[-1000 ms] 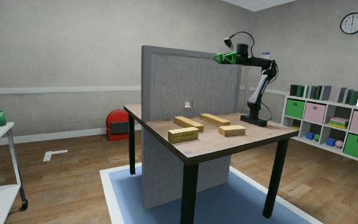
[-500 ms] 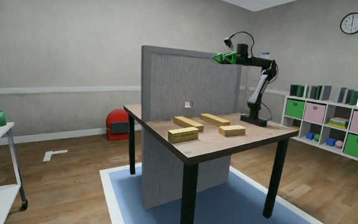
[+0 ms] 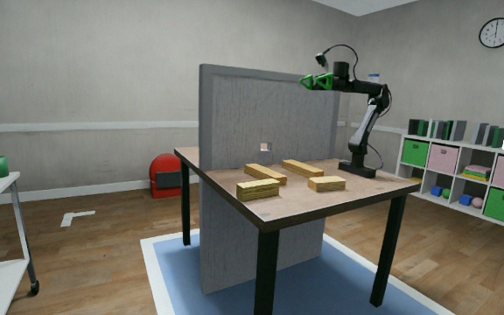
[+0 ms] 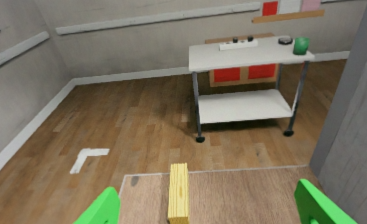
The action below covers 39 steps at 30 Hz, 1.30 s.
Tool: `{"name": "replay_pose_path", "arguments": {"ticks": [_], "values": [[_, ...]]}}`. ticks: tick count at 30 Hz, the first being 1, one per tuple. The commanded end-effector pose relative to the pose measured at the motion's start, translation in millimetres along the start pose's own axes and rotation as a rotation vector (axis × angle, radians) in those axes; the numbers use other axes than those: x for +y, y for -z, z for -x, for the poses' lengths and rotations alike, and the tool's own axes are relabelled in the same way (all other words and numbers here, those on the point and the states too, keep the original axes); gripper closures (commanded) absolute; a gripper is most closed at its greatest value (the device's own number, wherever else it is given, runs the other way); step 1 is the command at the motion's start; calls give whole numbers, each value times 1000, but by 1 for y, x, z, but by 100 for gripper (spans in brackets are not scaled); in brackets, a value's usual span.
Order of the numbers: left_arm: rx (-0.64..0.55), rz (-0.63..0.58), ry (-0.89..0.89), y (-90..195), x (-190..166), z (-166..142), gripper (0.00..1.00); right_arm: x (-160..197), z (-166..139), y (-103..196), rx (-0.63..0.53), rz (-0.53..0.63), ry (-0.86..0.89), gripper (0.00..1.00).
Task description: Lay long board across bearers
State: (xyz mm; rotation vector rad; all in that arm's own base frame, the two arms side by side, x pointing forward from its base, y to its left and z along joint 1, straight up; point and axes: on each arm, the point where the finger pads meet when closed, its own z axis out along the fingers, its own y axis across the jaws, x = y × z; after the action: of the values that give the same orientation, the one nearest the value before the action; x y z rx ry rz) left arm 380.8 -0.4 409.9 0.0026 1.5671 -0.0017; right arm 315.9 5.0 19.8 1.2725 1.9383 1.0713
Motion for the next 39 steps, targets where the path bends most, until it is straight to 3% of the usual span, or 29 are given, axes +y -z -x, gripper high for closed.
{"name": "replay_pose_path", "arguments": {"ticks": [1, 3, 7, 11, 13, 14, 15, 17, 19, 39], "values": [[-74, 8, 8, 6, 2, 31, 0, 18, 6, 5, -17, 78, 62, 0], [-74, 8, 8, 6, 2, 31, 0, 11, 2, 6, -11, 64, 51, 0], [-74, 8, 8, 6, 2, 31, 0, 37, 14, 2, -30, 117, 91, 0], [-74, 8, 8, 6, 2, 31, 0, -6, -6, 9, 27, -1, 6, 0], [-74, 8, 8, 6, 2, 31, 0, 5, 0, 10, 9, 39, 36, 0], [-74, 8, 8, 6, 2, 31, 0, -7, -6, 12, 28, 2, 8, 0], [-74, 8, 8, 6, 2, 31, 0, 15, 7, 10, -13, 70, 56, 0], [-74, 8, 8, 6, 2, 31, 0, 15, 7, 10, -13, 70, 56, 0], [-74, 8, 8, 6, 2, 31, 0, -18, -12, 17, 39, -21, -8, 0], [-74, 8, 8, 6, 2, 31, 0, -18, -7, 29, 32, -7, 7, 0]]}}
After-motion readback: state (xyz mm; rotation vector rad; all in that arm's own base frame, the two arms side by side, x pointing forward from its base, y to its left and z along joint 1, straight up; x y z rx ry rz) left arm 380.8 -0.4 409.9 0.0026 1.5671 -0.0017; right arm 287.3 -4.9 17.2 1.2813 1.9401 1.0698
